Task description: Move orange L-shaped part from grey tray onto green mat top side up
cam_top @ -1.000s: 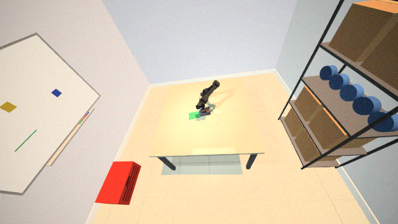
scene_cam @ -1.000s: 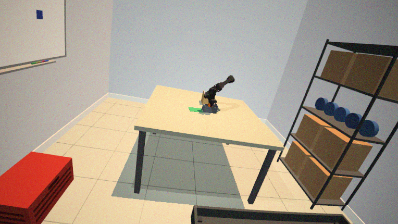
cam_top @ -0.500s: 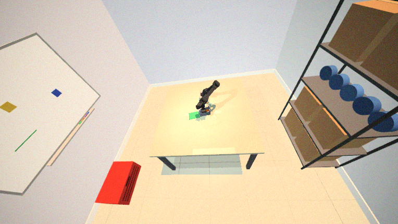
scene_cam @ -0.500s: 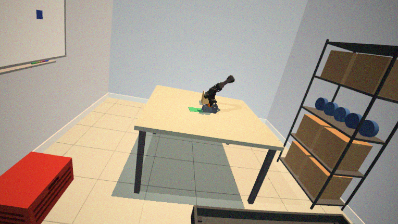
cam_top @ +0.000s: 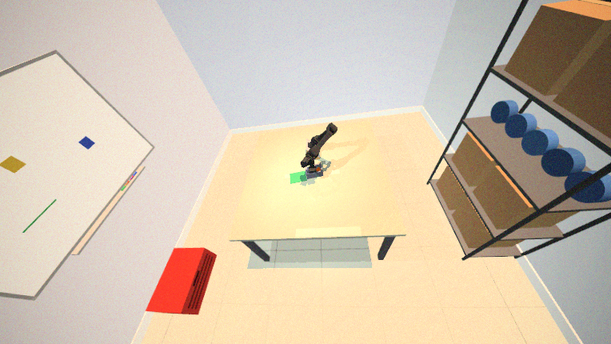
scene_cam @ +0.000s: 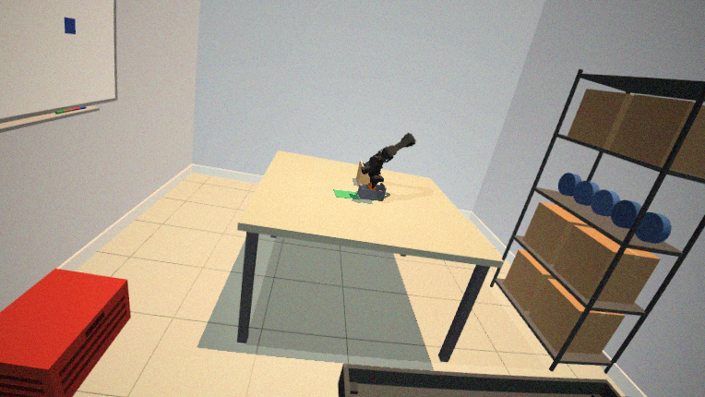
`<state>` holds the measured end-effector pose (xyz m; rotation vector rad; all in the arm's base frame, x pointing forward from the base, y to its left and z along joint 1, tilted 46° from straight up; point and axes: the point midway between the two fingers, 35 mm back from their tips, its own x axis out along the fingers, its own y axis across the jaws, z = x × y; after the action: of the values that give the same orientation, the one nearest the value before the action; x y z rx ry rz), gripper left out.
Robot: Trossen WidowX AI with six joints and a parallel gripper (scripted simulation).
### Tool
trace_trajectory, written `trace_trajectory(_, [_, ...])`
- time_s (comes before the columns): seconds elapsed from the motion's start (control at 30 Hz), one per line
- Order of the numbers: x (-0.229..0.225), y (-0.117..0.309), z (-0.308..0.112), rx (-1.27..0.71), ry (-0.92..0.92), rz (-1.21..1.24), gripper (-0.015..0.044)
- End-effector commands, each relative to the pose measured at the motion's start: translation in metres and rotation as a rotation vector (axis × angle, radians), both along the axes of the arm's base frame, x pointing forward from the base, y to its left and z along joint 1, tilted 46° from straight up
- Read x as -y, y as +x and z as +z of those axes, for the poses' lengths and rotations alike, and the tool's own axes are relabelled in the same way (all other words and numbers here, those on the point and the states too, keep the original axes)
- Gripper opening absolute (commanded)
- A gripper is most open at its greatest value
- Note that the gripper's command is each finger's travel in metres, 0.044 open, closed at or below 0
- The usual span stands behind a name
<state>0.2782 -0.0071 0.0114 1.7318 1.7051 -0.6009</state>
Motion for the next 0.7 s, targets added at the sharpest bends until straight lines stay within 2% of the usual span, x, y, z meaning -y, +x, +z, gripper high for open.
trace_trajectory(0.0, [0.006, 0.001, 0.005, 0.008, -0.001, -0.004, 0.0000])
trace_trajectory(0.67, [0.028, -0.001, 0.027, 0.005, 0.000, -0.006, 0.0000])
